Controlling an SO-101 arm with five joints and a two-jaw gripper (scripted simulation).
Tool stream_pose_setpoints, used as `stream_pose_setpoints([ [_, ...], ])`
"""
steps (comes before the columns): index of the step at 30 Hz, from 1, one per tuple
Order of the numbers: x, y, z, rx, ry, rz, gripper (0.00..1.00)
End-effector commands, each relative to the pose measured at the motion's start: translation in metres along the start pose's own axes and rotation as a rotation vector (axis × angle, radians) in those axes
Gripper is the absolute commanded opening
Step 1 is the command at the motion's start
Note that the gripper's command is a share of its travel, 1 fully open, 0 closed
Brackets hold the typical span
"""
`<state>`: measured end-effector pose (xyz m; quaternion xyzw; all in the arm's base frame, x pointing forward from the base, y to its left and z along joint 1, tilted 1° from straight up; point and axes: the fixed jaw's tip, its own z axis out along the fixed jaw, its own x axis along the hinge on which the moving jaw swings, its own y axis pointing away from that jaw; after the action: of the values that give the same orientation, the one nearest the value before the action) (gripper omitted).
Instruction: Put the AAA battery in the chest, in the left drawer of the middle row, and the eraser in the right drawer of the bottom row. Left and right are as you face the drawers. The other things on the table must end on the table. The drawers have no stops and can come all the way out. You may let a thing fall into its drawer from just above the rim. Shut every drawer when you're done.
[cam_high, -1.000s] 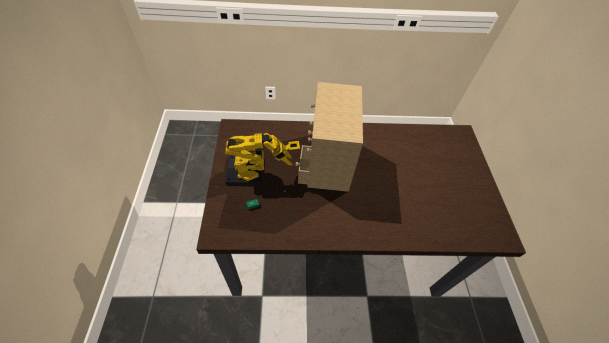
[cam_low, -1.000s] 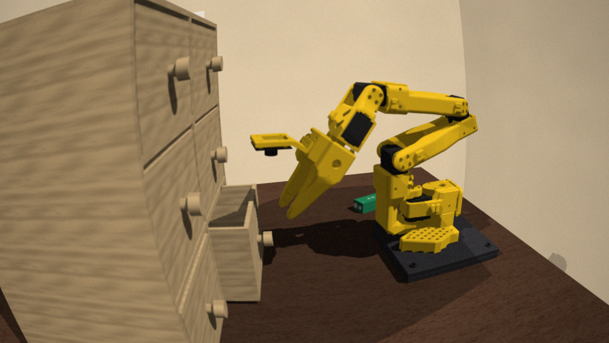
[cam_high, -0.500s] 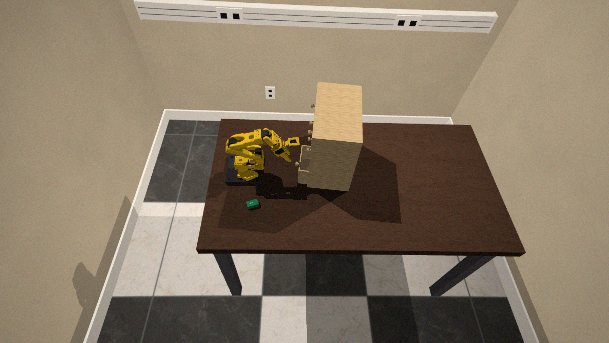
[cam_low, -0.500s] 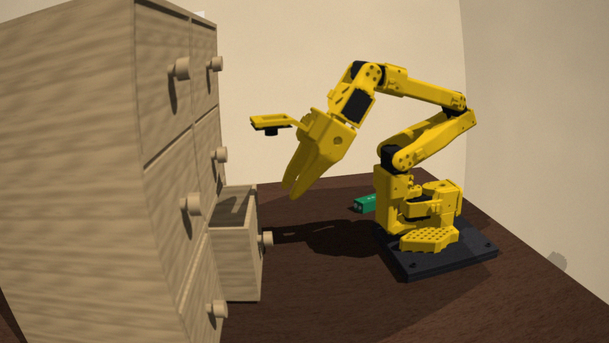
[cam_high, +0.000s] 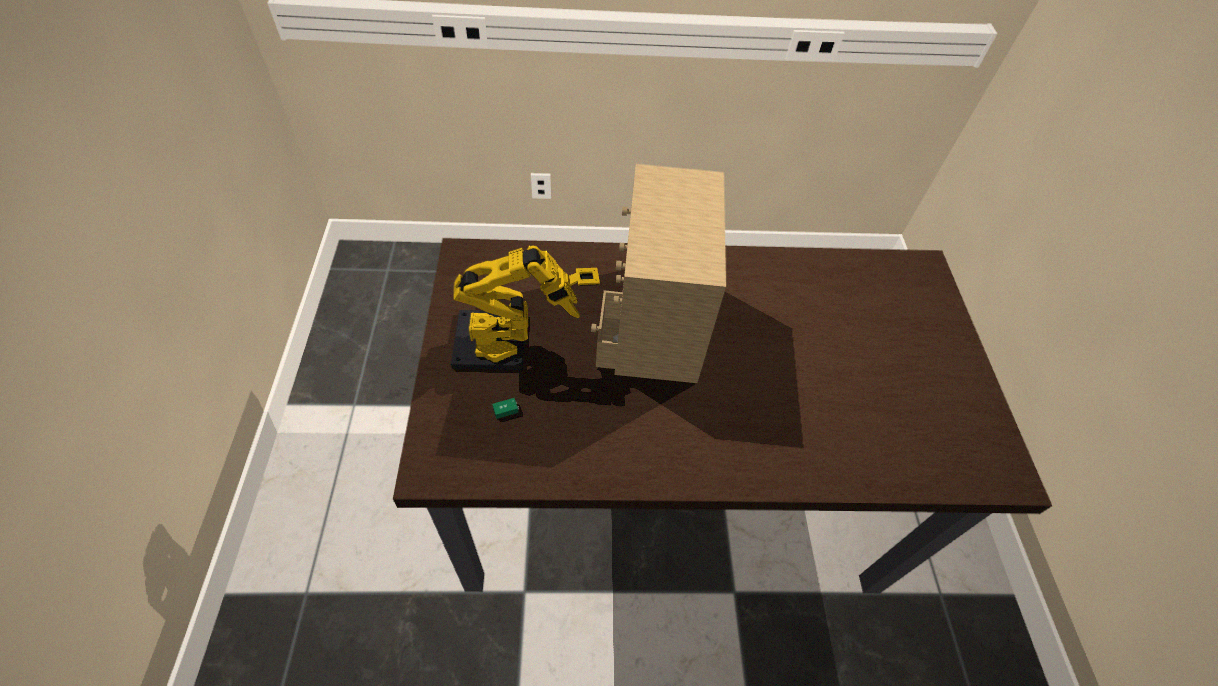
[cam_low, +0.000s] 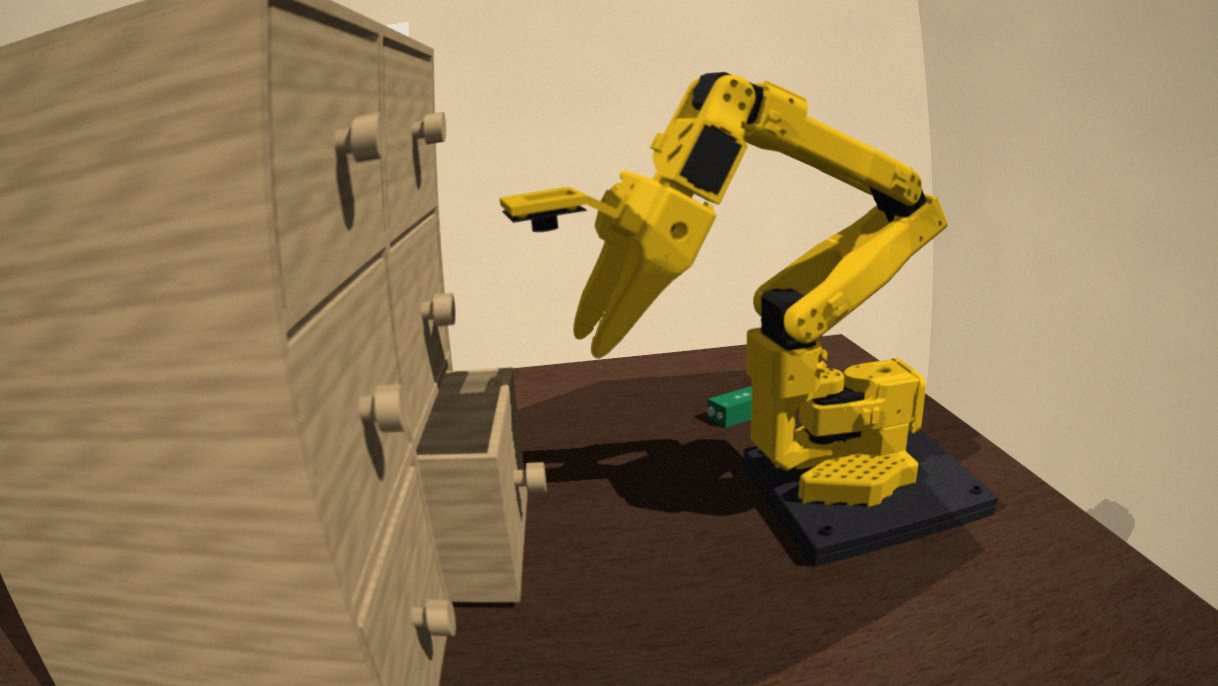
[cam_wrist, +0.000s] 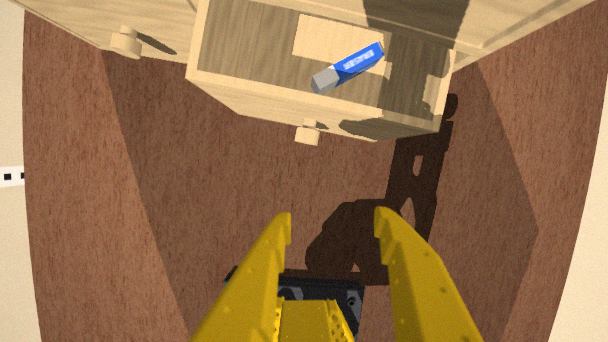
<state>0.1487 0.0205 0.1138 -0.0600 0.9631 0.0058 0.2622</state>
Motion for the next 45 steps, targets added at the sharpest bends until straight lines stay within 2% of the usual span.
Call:
stream_pose_setpoints([
  [1, 0.0003, -0.0012, -0.0004, 0.003, 0.008, -0.001, 0.21],
  [27, 0.0003, -0.0012, -0.0004, 0.003, 0.008, -0.001, 0.21],
  [42, 0.0031, 0.0000, -0.0005, -0.005, 0.006, -0.378, 0.21],
  [45, 0.0033, 0.0001, -0.0005, -0.005, 0.006, -0.404, 0.21],
])
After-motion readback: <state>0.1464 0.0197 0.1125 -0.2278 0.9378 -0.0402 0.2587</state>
